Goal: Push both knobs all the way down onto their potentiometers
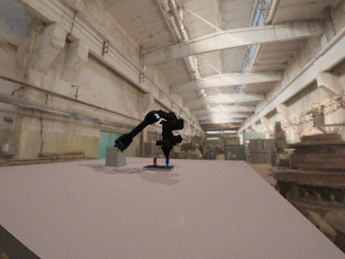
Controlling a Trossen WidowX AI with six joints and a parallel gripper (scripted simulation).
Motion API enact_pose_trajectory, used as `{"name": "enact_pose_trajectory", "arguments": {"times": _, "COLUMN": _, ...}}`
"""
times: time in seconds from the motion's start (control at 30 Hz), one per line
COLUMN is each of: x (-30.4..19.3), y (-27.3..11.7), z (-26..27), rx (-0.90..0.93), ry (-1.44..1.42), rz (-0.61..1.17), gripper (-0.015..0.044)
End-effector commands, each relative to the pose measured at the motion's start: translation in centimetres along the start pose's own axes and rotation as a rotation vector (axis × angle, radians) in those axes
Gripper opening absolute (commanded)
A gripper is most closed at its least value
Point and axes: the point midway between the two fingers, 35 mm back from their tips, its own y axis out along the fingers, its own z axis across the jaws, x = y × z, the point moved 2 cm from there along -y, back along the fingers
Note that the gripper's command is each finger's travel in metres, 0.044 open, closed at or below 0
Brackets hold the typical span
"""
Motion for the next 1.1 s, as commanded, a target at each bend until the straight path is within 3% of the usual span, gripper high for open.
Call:
{"name": "enact_pose_trajectory", "arguments": {"times": 0.0, "x": 0.11, "y": 0.74, "z": 0.17, "rx": -0.002, "ry": -0.01, "rz": 0.006, "gripper": 0.0}}
{"name": "enact_pose_trajectory", "arguments": {"times": 1.07, "x": 0.11, "y": 1.02, "z": 0.17, "rx": -0.002, "ry": -0.01, "rz": 0.006, "gripper": 0.0}}
